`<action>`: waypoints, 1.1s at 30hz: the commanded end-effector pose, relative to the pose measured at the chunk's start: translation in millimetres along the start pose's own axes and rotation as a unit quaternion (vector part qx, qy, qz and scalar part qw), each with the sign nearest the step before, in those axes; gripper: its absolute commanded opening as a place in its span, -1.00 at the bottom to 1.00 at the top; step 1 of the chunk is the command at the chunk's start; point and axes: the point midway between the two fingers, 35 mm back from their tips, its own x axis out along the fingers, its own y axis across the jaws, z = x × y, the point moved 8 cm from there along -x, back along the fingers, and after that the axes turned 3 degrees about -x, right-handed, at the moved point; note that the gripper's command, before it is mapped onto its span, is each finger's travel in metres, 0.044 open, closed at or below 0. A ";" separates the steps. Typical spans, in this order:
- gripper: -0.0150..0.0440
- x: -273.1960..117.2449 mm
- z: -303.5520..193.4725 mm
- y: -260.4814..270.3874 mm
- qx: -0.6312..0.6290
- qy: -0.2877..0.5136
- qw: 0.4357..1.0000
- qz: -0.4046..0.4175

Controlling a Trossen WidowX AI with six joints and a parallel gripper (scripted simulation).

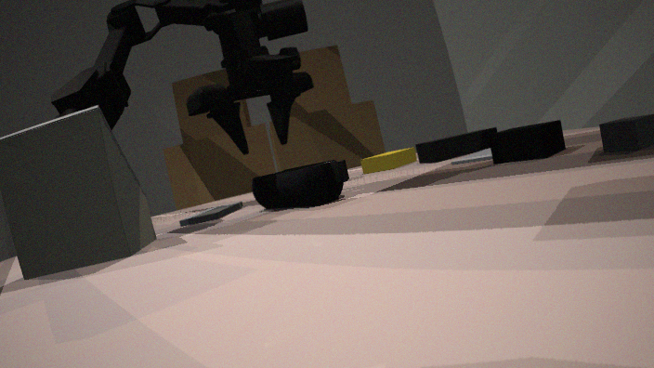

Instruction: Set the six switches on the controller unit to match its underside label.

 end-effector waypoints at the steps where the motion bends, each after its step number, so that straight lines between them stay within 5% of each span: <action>1: 0.84 -6.9 -12.8 11.0 -0.001 -0.002 1.000 -0.018; 3: 1.00 -6.6 -12.8 11.0 -0.001 -0.002 1.000 -0.018; 33: 1.00 41.1 -11.0 10.4 -0.001 -0.002 1.000 -0.018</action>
